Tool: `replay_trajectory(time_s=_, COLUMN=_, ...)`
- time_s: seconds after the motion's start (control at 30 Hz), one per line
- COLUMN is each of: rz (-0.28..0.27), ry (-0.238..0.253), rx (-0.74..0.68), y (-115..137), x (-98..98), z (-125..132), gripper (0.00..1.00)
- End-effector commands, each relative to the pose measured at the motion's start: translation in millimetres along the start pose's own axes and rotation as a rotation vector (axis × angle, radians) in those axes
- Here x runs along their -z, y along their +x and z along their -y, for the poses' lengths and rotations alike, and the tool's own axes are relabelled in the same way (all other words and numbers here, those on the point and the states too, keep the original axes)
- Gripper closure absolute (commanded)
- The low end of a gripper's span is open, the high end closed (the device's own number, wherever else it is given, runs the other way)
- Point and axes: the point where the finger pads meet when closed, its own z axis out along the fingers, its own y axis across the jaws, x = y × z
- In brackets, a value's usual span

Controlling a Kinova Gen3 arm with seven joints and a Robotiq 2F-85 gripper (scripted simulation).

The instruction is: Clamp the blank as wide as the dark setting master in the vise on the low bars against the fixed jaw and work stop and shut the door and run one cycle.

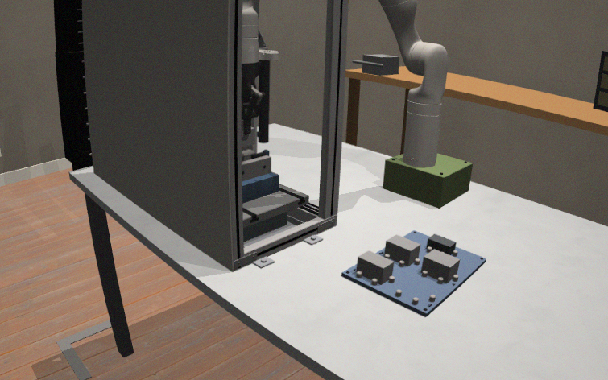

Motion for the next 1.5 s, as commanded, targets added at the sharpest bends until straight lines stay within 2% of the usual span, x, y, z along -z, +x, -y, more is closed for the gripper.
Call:
replay_trajectory(time_s=0.0, rz=0.003, ry=-0.006, rx=-0.010, y=-2.2, x=1.7, z=-3.5, gripper=0.90)
replay_trajectory(time_s=0.63, rz=0.003, ry=-0.006, rx=-0.010, y=-2.7, x=1.9, z=-4.4, gripper=0.90)
replay_trajectory(time_s=0.8, rz=0.003, ry=-0.006, rx=-0.010, y=-1.4, x=-18.8, z=-1.7, gripper=0.90)
replay_trajectory(time_s=1.47, rz=0.003, ry=-0.006, rx=-0.010, y=-1.5, x=-21.6, z=-1.8, gripper=0.90)
